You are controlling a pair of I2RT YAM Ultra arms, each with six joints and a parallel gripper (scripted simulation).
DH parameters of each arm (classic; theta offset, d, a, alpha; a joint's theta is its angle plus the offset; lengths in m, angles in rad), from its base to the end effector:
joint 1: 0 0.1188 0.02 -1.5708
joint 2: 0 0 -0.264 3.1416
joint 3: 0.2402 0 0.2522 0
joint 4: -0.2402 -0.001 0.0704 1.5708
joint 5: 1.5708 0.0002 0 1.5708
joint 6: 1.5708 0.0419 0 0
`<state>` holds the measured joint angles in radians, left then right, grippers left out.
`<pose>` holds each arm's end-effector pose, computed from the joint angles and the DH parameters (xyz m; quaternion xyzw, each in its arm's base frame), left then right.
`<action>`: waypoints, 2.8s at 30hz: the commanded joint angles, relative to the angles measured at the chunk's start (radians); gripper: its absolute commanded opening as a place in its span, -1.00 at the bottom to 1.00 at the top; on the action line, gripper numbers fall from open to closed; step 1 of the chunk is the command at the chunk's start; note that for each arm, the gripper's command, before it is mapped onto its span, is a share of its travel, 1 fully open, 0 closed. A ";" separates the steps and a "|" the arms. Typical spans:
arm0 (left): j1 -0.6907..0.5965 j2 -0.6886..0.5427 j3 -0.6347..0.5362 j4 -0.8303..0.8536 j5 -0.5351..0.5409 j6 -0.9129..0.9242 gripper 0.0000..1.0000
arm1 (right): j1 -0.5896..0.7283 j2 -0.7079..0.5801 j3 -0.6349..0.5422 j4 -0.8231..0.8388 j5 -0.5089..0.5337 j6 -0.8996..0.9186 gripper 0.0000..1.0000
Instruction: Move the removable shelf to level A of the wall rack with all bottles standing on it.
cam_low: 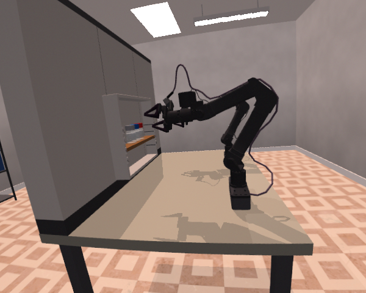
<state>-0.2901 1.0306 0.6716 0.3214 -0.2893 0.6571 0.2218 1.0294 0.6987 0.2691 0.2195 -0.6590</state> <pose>0.2386 -0.0577 0.3110 0.2361 0.6799 0.2273 0.6560 0.2419 0.0462 0.3152 -0.2408 0.6871 -0.2256 0.6474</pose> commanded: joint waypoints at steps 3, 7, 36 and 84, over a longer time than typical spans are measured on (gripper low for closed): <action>-0.029 -0.021 -0.041 0.043 -0.042 0.078 1.00 | 0.028 -0.021 -0.026 0.057 0.031 -0.078 1.00; -0.047 -0.015 -0.061 0.069 -0.061 0.122 1.00 | 0.042 -0.018 -0.044 0.079 0.046 -0.122 1.00; -0.158 0.049 -0.177 0.252 -0.176 0.396 1.00 | 0.129 0.021 -0.153 0.228 0.131 -0.397 1.00; -0.331 0.300 -0.316 0.647 -0.354 0.831 1.00 | 0.269 0.178 -0.300 0.535 0.270 -0.831 1.00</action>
<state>-0.6064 1.3033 0.3779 0.9260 -0.6189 1.4502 0.4740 1.1934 0.4099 0.7509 0.4702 -1.4528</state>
